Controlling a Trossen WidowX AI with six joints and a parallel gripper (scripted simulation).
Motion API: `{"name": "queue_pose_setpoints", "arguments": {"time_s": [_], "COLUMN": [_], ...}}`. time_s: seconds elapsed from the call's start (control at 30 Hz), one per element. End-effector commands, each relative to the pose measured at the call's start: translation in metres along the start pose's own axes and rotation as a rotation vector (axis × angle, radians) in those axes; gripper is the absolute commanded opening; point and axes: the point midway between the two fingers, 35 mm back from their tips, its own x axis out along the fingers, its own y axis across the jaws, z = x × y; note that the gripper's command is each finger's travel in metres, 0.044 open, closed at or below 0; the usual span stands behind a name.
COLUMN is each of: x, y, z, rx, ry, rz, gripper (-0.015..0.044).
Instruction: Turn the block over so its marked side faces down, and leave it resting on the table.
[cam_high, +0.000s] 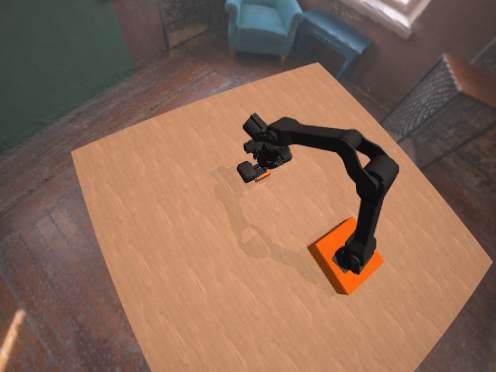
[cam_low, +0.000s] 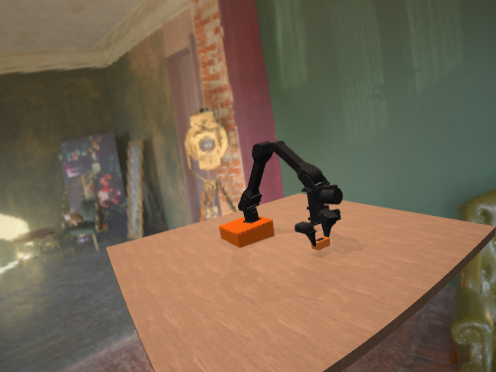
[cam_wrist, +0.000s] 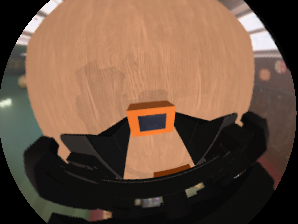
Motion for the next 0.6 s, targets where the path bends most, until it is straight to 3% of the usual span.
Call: {"name": "queue_pose_setpoints", "arguments": {"time_s": [0.0, 0.57], "x": [0.0009, 0.0065], "y": [-0.0004, 0.0003], "z": [0.0004, -0.0003], "rx": [-0.001, -0.004], "ry": [-0.06, -0.308], "rz": [-0.006, -0.007], "gripper": [0.0, 0.0]}}
